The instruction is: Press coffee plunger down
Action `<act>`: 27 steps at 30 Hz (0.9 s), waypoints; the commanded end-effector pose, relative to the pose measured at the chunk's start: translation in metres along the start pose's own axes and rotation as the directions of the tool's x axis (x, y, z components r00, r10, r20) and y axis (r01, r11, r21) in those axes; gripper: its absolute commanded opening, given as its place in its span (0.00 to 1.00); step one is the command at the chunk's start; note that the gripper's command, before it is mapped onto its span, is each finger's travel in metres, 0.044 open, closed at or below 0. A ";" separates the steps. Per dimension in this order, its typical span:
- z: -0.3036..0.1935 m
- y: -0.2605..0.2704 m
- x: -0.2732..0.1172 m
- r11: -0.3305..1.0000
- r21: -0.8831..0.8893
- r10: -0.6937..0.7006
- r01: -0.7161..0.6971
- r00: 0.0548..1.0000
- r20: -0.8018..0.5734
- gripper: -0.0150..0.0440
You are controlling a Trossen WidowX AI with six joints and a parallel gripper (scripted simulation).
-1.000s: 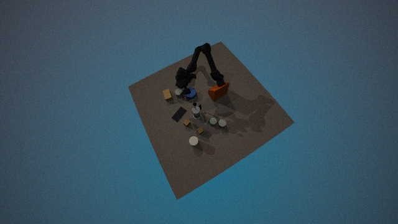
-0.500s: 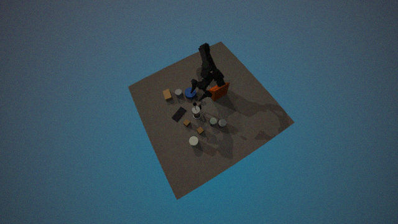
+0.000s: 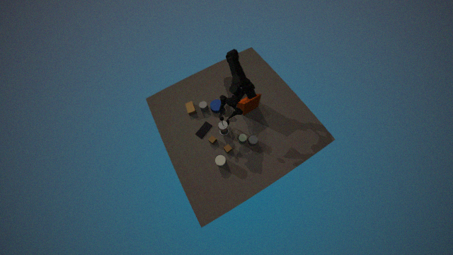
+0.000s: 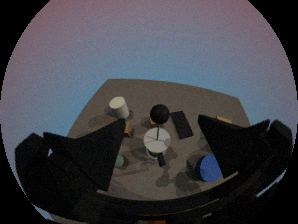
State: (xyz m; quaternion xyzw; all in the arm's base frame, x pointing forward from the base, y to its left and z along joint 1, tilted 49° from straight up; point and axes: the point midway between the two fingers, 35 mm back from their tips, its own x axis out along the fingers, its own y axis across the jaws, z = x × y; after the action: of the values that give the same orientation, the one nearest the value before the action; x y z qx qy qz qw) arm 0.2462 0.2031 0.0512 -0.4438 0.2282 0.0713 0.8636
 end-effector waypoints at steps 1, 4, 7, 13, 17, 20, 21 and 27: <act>-0.003 0.001 0.005 1.000 -0.004 0.003 -0.003 1.000 -0.002 1.00; -0.003 0.001 0.010 1.000 -0.004 0.003 -0.003 1.000 -0.002 1.00; -0.003 0.001 0.015 1.000 -0.004 0.003 -0.003 1.000 -0.002 1.00; -0.003 0.001 0.025 1.000 -0.003 0.002 -0.002 1.000 -0.002 1.00; -0.003 0.000 0.031 1.000 -0.003 0.001 -0.001 1.000 -0.001 1.00; -0.003 0.000 0.036 1.000 -0.004 0.000 0.000 1.000 0.000 1.00; -0.004 0.000 0.037 1.000 -0.004 0.000 0.000 1.000 0.000 1.00; -0.004 0.000 0.041 1.000 -0.004 -0.001 0.001 1.000 0.001 0.91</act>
State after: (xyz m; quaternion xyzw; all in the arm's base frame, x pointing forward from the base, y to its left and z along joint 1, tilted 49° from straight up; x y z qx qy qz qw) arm 0.2793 0.1964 0.0324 -0.4446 0.2275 0.0700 0.8635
